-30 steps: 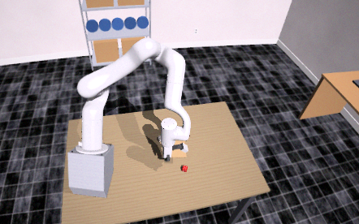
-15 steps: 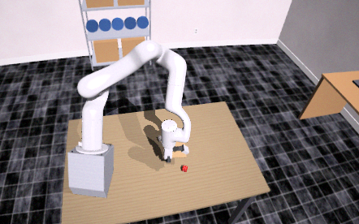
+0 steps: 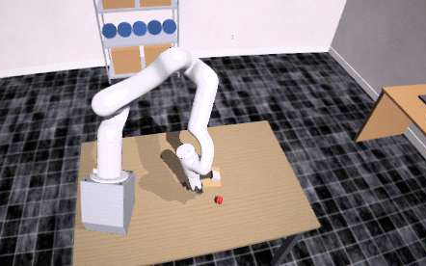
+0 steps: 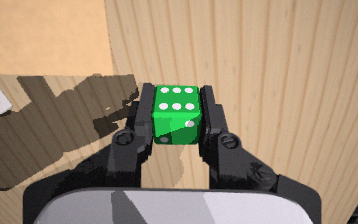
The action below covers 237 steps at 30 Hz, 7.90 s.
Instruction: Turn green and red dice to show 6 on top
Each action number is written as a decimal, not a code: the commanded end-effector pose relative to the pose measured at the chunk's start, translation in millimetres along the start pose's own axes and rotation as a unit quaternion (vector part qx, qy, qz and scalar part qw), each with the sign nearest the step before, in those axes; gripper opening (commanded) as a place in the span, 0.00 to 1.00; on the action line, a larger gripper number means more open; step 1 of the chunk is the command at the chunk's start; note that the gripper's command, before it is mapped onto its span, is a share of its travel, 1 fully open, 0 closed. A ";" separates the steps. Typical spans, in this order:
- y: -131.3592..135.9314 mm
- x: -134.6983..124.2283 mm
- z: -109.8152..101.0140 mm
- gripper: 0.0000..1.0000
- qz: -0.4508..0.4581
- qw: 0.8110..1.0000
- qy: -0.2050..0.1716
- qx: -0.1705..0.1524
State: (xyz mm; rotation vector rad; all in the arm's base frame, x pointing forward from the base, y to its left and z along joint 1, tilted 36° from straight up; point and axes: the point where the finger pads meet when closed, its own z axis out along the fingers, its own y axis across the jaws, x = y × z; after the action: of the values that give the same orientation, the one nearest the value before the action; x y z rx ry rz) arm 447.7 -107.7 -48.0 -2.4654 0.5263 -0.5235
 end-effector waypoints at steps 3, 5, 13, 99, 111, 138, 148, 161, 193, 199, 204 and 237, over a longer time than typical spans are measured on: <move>-3.3 -2.2 1.7 0.27 -0.005 0.994 0.105 0.001; -3.3 -2.4 1.8 0.27 -0.005 0.992 0.124 0.001; -2.4 -3.5 1.1 0.27 -0.006 0.977 0.213 0.000; -1.6 -22.8 67.7 0.27 -0.006 0.913 0.408 0.001; -1.6 -22.8 67.7 0.27 -0.006 0.913 0.408 0.001; -1.6 -25.1 77.4 0.27 -0.006 0.913 0.408 0.001; -1.5 -25.7 79.7 0.27 -0.006 0.913 0.408 0.001; -1.5 -25.7 79.7 0.27 -0.006 0.913 0.408 0.001; -1.5 -25.7 79.7 0.39 -0.006 0.913 0.408 0.001; -1.5 -25.7 79.7 0.47 -0.006 0.913 0.408 0.001; -1.5 -25.7 79.7 0.47 -0.006 0.913 0.408 0.001; -1.5 -25.7 79.7 0.47 -0.006 0.913 0.408 0.001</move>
State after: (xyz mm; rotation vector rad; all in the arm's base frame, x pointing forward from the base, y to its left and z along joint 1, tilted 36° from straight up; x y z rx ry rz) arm 463.6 -59.2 -115.0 -2.1559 0.8147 -1.5731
